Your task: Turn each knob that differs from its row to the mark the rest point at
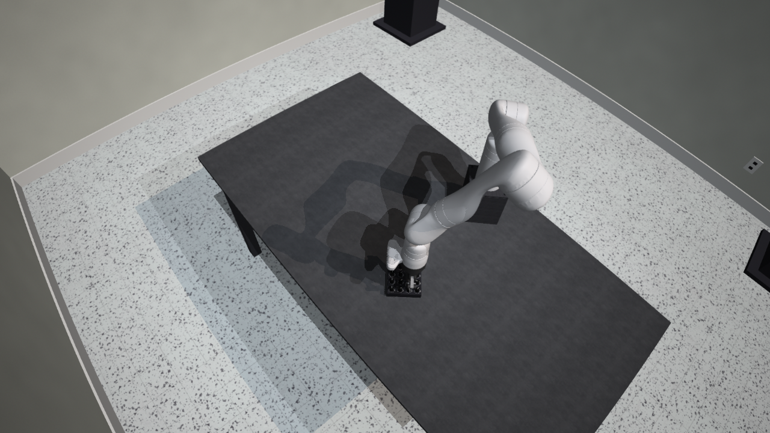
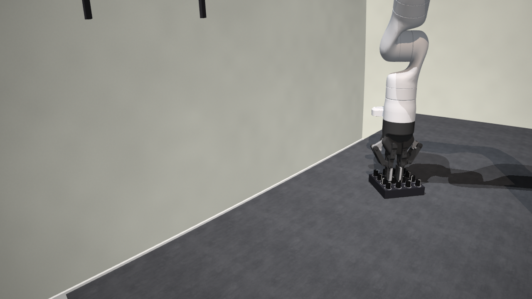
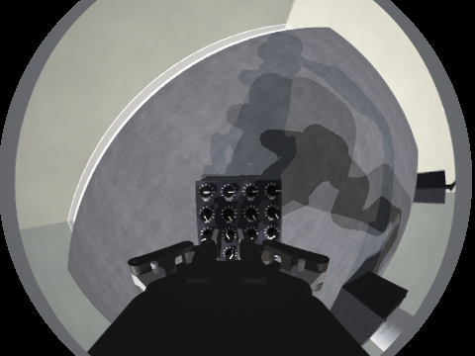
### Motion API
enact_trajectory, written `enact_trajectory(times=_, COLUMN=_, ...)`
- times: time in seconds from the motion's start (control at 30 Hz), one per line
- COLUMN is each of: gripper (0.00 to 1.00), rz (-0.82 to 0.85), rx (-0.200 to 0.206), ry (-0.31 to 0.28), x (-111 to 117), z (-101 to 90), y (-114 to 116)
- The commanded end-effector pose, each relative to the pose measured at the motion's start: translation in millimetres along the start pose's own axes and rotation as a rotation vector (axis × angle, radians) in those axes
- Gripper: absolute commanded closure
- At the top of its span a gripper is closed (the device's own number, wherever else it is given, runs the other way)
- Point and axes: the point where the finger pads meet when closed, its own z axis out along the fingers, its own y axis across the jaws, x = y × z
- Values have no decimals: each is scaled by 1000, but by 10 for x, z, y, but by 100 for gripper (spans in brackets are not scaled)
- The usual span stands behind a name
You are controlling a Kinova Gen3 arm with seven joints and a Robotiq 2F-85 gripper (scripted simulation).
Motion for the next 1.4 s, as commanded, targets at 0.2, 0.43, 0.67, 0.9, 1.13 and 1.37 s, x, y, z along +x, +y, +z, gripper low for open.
enact_trajectory(times=0.2, gripper=81, rz=0, rx=-1, ry=1, x=3, z=5, y=6)
enact_trajectory(times=0.43, gripper=81, rz=0, rx=-1, ry=1, x=3, z=5, y=6)
enact_trajectory(times=0.67, gripper=92, rz=0, rx=-1, ry=1, x=3, z=5, y=6)
enact_trajectory(times=0.9, gripper=92, rz=0, rx=-1, ry=1, x=3, z=5, y=6)
enact_trajectory(times=1.13, gripper=92, rz=0, rx=-1, ry=1, x=3, z=5, y=6)
enact_trajectory(times=1.37, gripper=92, rz=0, rx=-1, ry=1, x=3, z=5, y=6)
